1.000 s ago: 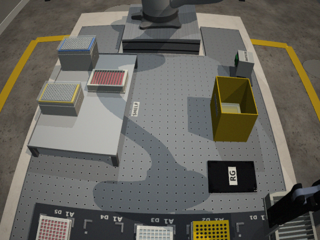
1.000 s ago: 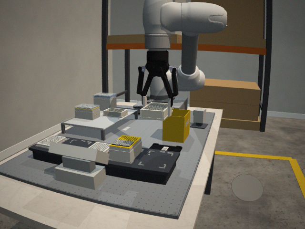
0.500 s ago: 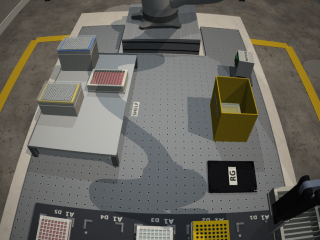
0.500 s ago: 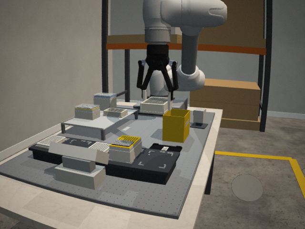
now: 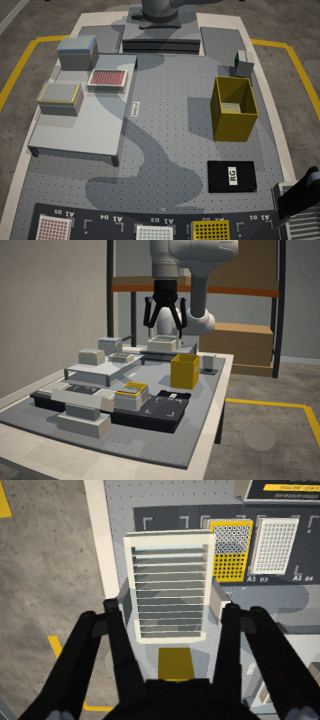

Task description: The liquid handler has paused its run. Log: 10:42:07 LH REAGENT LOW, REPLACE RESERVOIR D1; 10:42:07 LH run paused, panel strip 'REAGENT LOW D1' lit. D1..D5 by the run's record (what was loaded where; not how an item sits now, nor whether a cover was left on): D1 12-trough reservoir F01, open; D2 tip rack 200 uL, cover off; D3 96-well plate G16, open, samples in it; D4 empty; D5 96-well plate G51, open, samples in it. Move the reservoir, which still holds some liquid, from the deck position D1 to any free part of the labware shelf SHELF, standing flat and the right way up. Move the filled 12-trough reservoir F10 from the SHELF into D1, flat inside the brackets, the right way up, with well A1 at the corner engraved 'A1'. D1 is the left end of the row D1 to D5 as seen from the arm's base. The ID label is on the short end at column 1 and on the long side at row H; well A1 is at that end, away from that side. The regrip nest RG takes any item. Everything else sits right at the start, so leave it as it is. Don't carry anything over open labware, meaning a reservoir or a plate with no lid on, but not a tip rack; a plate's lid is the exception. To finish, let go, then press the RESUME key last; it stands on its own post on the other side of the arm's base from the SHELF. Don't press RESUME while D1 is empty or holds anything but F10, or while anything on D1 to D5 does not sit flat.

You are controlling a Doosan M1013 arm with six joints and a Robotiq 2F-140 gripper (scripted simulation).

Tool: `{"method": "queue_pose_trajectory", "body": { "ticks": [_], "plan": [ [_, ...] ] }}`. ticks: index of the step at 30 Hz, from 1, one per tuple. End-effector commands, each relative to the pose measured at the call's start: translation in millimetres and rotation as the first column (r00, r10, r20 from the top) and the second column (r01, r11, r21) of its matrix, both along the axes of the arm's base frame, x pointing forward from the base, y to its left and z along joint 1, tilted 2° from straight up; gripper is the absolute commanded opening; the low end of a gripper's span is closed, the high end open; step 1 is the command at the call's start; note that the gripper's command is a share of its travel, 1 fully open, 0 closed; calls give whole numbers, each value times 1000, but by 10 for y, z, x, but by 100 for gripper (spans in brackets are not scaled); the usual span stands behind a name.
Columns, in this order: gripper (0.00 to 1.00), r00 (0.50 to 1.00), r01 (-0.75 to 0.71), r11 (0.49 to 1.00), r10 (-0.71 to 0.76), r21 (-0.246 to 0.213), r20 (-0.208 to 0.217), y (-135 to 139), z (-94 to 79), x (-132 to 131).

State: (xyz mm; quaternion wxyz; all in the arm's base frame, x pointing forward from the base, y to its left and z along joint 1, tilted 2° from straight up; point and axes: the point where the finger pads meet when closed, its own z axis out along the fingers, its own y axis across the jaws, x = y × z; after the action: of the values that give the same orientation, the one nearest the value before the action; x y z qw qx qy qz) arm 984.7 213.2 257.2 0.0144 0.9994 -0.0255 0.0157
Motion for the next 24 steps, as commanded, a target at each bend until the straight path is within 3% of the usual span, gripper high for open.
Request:
{"method": "queue_pose_trajectory", "body": {
  "ticks": [1,14,24],
  "plan": [
    [0,1000,0,1000,0,0,0,2,63,-3],
    [0,1000,0,1000,0,0,0,2,68,-3],
    [0,1000,0,1000,0,0,0,14,60,-236]
  ]
}}
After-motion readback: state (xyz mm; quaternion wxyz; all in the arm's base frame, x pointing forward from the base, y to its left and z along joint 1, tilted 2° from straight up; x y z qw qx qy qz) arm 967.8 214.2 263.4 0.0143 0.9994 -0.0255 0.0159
